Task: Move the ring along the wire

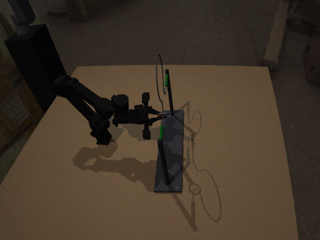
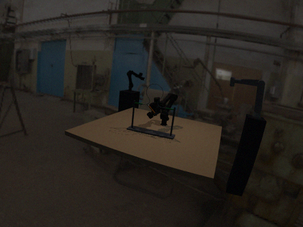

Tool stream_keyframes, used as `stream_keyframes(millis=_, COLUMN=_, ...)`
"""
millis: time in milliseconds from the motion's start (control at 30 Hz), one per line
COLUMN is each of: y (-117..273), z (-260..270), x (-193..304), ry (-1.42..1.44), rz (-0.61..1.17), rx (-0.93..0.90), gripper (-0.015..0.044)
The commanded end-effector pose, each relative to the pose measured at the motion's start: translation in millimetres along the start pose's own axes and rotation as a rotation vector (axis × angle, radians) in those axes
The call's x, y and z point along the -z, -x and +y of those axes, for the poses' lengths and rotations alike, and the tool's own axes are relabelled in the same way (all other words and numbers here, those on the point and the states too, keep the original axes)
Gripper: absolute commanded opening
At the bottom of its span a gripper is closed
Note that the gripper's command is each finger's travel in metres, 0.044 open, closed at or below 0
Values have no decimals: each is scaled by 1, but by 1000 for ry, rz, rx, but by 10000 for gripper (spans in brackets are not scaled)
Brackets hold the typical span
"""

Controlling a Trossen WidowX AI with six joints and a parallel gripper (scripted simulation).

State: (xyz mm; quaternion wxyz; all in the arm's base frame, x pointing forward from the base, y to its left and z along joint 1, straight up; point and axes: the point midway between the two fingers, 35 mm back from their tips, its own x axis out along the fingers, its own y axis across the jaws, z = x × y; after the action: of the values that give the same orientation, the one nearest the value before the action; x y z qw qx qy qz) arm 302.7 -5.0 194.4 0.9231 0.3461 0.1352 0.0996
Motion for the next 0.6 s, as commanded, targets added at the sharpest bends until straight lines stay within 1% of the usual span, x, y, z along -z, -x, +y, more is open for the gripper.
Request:
stream_keyframes(millis=0, y=7, z=13, x=-2, ry=-63, rz=42, rx=-25, gripper=-150)
stream_keyframes(millis=467, y=33, z=53, x=-14, ry=-333, rz=236, rx=-136, gripper=-150)
stream_keyframes(millis=567, y=35, z=62, x=-18, ry=-398, rz=247, rx=-163, gripper=-150)
